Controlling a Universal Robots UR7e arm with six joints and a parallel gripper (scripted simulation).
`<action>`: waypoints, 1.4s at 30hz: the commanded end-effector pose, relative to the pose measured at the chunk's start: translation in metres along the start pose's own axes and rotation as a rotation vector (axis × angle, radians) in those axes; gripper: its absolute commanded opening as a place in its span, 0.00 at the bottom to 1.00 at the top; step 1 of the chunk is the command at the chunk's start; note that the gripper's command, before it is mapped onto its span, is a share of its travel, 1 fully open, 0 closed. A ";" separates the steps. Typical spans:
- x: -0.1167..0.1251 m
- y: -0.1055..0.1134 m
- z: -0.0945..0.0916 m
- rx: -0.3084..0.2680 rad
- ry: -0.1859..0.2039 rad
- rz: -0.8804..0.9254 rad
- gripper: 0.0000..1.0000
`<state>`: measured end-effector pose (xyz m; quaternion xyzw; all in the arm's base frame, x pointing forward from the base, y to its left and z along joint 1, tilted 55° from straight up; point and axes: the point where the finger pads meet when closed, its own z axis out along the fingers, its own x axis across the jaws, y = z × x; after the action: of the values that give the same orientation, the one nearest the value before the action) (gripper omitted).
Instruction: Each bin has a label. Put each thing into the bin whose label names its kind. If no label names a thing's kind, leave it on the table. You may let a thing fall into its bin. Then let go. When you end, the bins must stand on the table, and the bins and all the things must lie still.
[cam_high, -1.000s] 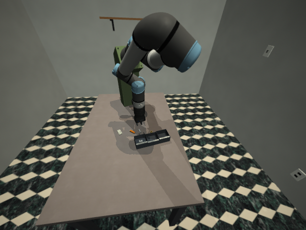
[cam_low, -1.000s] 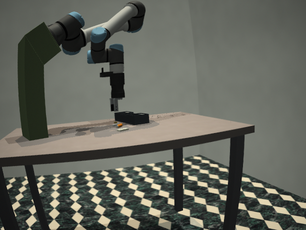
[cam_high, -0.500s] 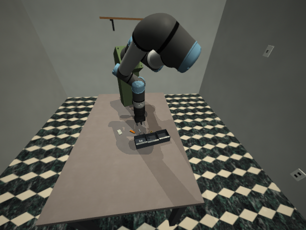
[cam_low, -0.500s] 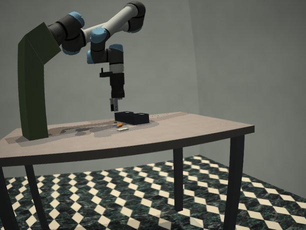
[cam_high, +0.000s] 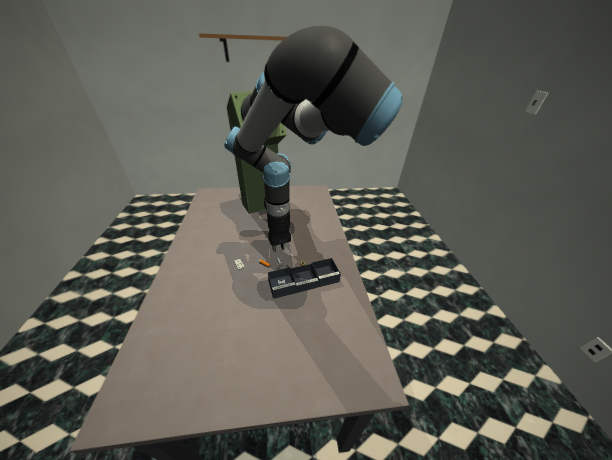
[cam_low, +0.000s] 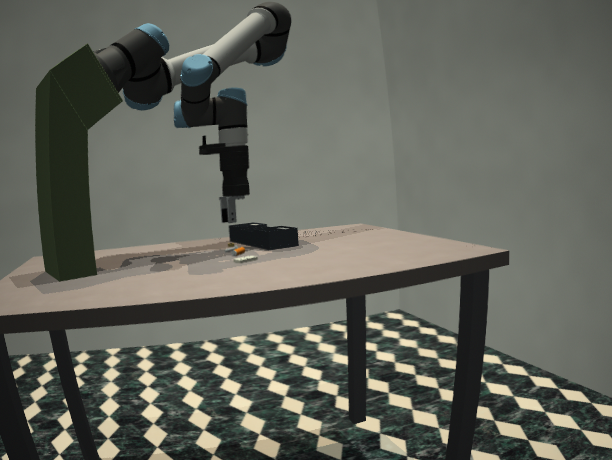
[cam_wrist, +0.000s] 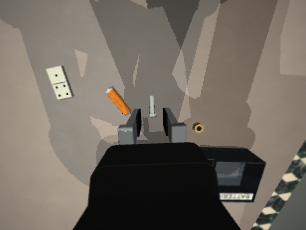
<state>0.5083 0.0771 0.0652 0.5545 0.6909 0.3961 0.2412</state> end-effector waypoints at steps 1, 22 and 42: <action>0.000 0.000 0.004 -0.001 0.000 0.000 0.62; 0.000 0.001 0.061 -0.001 0.000 0.000 0.62; 0.000 0.000 0.073 -0.001 0.000 0.000 0.62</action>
<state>0.5641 0.0972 0.0242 0.5546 0.6909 0.3962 0.2411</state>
